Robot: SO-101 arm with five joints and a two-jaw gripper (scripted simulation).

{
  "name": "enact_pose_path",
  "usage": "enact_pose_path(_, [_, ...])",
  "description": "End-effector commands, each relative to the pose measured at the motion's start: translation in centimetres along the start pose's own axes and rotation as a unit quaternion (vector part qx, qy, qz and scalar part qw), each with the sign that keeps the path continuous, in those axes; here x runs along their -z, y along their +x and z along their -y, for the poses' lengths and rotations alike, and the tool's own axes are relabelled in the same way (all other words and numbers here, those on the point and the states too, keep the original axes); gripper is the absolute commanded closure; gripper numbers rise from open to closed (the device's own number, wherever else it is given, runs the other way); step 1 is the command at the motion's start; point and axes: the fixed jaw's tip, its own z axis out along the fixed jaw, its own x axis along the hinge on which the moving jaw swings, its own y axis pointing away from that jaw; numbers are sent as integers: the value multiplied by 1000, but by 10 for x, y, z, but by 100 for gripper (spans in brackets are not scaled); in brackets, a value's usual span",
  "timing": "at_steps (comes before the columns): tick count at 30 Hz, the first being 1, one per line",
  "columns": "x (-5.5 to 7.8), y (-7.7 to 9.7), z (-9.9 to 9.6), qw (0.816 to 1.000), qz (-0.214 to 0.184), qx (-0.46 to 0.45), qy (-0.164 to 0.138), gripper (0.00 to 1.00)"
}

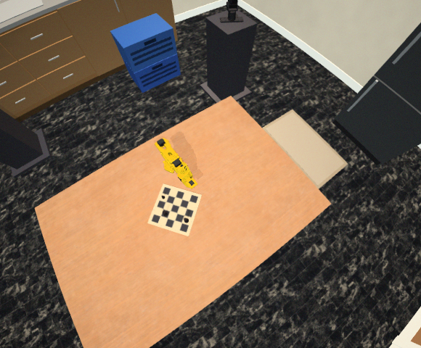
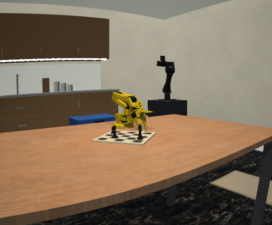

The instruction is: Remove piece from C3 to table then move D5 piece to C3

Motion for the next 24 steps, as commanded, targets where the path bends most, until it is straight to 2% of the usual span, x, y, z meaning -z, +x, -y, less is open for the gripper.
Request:
enact_pose_path(1, [-2, 4, -2, 1000, -8, -1, -3, 91])
enact_pose_path(24, [1, 6, -1, 1000, -9, -3, -2, 91])
